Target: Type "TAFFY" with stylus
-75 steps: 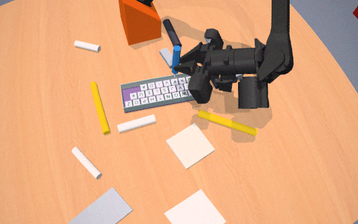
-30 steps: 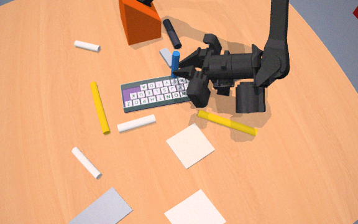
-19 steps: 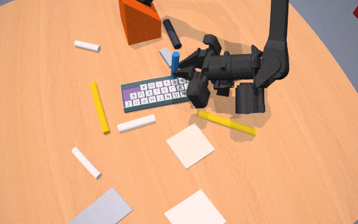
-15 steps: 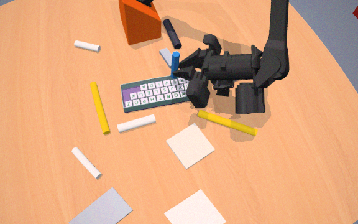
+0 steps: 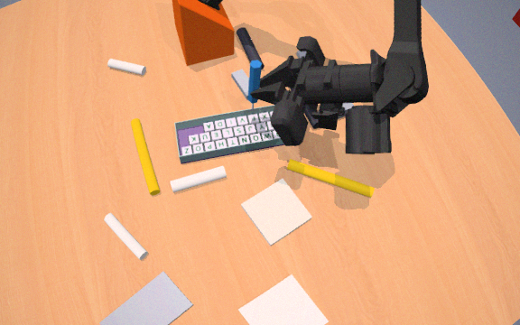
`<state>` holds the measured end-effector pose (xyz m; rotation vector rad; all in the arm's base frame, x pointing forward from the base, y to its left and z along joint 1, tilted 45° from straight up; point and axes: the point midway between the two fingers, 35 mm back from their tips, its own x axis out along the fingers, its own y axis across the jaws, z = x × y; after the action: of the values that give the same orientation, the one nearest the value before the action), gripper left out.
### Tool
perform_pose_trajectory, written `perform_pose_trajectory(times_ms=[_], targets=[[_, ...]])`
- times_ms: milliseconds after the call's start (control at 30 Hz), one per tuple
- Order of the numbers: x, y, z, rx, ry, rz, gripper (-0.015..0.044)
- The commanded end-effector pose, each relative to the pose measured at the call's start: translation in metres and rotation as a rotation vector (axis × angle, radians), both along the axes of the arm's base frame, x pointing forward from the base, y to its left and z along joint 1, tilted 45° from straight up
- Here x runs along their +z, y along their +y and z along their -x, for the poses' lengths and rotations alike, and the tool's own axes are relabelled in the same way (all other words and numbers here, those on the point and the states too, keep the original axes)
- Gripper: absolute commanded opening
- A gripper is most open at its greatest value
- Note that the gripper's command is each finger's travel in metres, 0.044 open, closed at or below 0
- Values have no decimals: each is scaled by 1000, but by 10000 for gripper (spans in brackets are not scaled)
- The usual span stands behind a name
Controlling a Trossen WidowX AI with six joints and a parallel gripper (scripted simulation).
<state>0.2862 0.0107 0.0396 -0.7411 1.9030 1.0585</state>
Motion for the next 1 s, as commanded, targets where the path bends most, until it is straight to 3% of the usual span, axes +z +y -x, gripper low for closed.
perform_pose_trajectory(times_ms=[0,100,167,567,667,967], targets=[[0,0,0,0,0,0,65],[0,0,0,0,0,0,45],[2,-1,0,6,1,0,0],[-9,12,-1,12,1,-1,0],[-10,14,-2,12,1,-1,79],[-12,15,-2,12,1,-1,81]])
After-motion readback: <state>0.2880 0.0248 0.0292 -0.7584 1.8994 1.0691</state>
